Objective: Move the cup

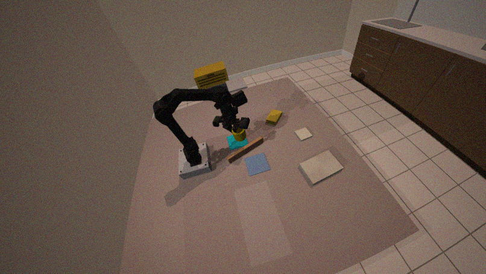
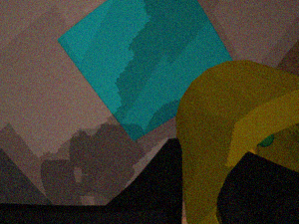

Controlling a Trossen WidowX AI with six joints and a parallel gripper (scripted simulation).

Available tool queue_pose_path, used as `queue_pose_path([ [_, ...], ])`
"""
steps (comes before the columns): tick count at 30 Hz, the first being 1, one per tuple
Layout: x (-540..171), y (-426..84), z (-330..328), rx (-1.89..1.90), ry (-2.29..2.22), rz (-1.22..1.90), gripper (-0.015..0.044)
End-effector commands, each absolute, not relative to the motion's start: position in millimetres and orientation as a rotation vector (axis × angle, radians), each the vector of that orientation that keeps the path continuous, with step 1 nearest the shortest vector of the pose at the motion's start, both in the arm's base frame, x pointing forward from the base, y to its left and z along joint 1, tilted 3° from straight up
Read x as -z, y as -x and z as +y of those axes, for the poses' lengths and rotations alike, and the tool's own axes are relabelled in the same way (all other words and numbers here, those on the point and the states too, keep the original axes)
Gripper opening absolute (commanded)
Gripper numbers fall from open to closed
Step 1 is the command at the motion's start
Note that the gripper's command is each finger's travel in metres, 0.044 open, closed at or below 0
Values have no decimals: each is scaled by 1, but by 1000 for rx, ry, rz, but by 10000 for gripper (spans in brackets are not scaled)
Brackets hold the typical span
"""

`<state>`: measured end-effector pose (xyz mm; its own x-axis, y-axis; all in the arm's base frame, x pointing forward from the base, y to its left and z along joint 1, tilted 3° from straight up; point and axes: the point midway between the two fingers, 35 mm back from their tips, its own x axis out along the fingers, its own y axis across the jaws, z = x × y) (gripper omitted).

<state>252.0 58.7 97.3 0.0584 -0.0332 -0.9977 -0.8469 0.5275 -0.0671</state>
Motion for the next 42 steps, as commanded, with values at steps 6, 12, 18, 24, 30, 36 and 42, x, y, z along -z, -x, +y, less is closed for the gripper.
queue_pose_path([
  [6,-95,-244,74,-736,831,1394,0],
  [12,-95,-240,84,-737,830,1394,0],
  [18,-94,-236,94,-738,830,1394,0],
  [24,-93,-231,104,-738,829,1394,0],
  [30,-90,-230,107,-738,829,1394,0],
  [36,-82,-231,107,-738,829,1394,0],
  [42,-74,-231,107,-738,829,1394,0],
])
